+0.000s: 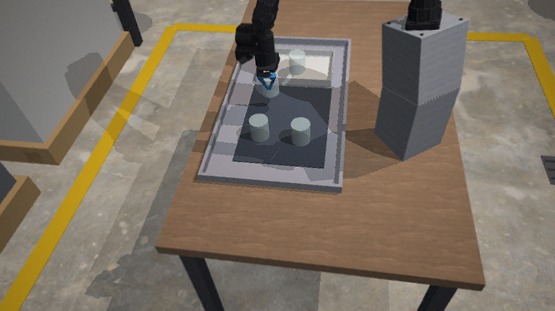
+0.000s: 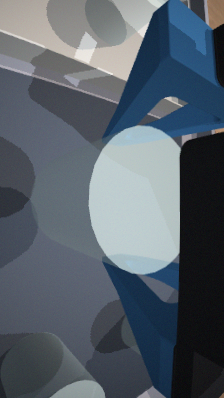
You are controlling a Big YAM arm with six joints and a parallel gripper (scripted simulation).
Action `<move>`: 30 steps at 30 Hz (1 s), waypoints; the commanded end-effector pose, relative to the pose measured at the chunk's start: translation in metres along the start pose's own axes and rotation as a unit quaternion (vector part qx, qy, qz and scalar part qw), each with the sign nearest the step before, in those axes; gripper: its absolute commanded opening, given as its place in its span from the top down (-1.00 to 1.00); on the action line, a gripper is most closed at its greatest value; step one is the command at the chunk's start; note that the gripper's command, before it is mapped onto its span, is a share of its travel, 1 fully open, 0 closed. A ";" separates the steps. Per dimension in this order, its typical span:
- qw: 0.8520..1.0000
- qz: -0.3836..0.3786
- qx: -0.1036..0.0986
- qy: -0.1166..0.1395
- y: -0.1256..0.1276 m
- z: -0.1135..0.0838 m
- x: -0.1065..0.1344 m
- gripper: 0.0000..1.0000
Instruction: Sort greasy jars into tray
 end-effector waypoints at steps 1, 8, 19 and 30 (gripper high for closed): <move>1.000 0.004 0.003 -0.014 0.002 -0.023 -0.014 1.00; 1.000 0.004 0.003 -0.014 0.002 -0.041 -0.013 1.00; 1.000 0.004 0.003 -0.014 0.002 -0.060 -0.013 1.00; 1.000 0.004 0.003 -0.014 0.002 -0.060 -0.013 1.00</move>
Point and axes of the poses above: the point where the finger pads meet when closed, its own z axis out along the fingers, its own y axis across the jaws, x = y × z, the point moved 2 cm from there along -z, back along the fingers, and after that the axes turned 4 degrees about z, right-handed, at the moved point
